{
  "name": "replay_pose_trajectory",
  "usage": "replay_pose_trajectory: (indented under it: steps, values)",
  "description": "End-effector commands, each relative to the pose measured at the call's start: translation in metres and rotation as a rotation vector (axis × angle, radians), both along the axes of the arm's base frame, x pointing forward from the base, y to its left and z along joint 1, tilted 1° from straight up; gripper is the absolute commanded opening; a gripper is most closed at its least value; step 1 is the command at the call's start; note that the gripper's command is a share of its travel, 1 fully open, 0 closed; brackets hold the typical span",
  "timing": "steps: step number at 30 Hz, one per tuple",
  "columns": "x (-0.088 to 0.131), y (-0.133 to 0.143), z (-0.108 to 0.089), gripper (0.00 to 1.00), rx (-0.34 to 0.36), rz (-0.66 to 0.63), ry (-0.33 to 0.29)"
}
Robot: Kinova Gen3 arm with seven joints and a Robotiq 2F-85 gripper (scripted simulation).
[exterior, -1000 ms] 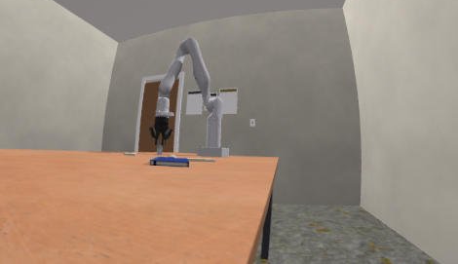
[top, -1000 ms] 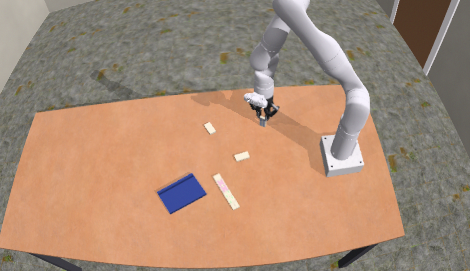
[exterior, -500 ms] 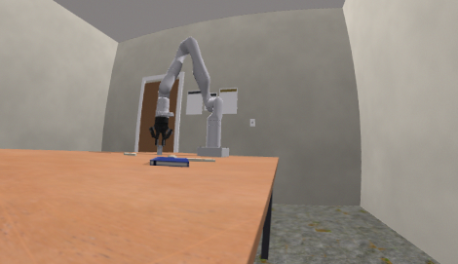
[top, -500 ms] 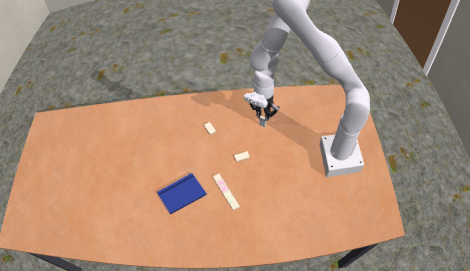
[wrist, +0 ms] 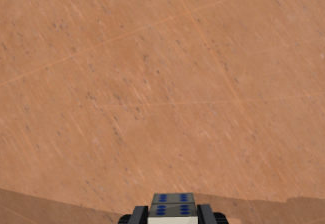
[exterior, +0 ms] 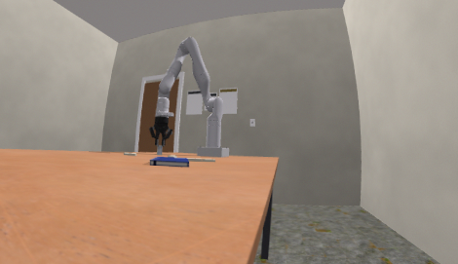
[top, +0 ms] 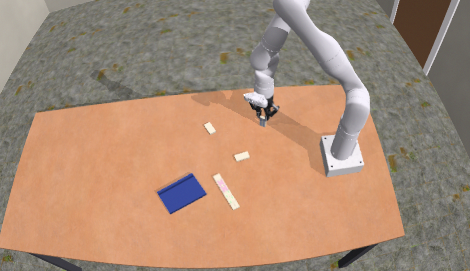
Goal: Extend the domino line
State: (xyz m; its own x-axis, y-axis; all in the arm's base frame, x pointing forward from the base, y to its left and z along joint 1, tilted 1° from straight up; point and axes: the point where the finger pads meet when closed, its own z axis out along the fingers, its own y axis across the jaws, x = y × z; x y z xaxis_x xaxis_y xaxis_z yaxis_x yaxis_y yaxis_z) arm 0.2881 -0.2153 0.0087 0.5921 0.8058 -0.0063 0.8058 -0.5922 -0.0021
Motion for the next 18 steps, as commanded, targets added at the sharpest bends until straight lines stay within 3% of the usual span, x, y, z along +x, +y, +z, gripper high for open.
replay_pose_trajectory:
  steps: [1, 18]
  values:
    - [0.0003, -0.0003, 0.0003, 0.35, 0.001, 0.0, -0.002]
    - [-0.0002, -0.0009, 0.0003, 0.35, 0.01, 0.0, -0.009]
